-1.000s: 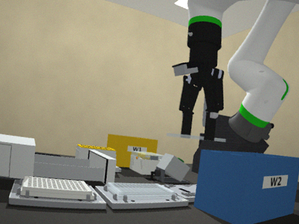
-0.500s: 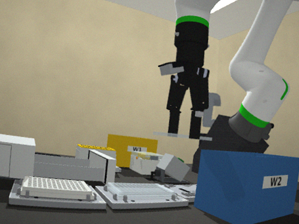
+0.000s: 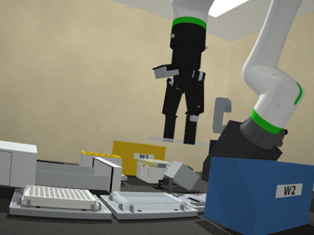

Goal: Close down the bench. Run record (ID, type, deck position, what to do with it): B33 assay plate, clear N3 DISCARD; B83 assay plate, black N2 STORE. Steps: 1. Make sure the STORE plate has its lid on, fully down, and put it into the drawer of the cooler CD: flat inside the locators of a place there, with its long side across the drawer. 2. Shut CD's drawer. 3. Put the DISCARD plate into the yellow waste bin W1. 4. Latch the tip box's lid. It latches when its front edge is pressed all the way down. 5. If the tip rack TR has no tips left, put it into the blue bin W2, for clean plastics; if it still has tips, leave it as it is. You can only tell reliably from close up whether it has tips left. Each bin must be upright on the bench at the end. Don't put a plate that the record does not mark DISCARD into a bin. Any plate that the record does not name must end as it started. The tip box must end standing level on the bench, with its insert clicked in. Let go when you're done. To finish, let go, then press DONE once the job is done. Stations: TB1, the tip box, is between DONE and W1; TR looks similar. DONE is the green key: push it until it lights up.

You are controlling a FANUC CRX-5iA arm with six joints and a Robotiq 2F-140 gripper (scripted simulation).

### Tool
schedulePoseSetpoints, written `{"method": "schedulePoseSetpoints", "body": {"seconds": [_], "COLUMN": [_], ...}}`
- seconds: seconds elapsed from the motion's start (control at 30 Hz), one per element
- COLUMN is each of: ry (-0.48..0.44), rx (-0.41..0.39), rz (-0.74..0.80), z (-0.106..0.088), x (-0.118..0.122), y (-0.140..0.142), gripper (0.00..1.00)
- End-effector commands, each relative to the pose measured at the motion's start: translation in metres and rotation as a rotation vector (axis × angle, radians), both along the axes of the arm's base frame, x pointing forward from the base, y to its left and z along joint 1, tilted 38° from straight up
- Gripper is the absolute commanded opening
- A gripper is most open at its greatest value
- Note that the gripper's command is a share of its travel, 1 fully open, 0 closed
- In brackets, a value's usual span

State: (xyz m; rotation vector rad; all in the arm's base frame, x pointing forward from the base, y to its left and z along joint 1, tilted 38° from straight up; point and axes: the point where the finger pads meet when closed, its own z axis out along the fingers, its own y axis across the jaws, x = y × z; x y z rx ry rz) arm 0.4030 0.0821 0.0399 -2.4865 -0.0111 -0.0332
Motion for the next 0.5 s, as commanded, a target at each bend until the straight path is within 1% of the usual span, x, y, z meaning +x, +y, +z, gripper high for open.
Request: {"method": "schedulePoseSetpoints", "body": {"seconds": [0.0, 0.07, 0.47], "ry": [-0.001, -0.001, -0.001], "rx": [0.0, 0.0, 0.0], "rz": [0.0, 0.0, 0.0], "z": [-0.005, -0.005, -0.019], "x": [0.009, 0.009, 0.031], "y": [-0.008, -0.008, -0.026], "gripper": [0.1, 0.1, 0.1]}}
